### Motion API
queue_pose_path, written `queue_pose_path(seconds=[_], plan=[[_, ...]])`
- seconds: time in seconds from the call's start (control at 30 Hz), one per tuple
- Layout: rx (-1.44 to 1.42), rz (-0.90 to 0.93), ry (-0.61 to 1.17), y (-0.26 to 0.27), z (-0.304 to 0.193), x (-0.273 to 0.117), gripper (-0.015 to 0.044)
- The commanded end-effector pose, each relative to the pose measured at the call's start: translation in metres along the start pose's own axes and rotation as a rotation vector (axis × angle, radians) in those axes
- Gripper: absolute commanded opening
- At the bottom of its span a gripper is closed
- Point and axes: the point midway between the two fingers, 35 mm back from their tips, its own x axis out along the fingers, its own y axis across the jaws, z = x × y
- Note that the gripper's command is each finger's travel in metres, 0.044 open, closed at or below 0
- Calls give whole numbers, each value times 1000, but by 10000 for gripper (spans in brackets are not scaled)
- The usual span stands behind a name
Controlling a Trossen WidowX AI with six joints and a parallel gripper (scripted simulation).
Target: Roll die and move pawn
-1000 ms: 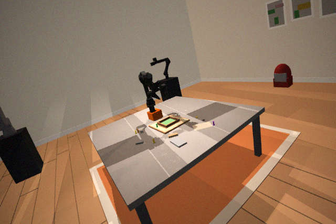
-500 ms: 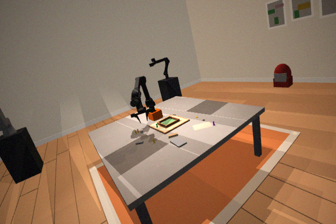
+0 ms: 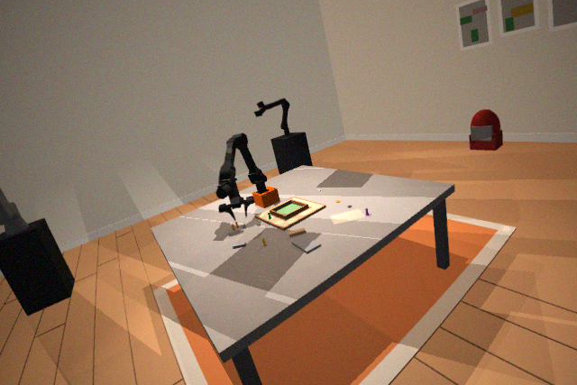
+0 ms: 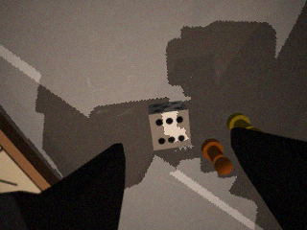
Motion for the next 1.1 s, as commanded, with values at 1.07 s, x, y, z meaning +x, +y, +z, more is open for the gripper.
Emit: queue_pose_path(seconds=[1.07], plan=[[-5, 4, 18, 1, -4, 45, 104]])
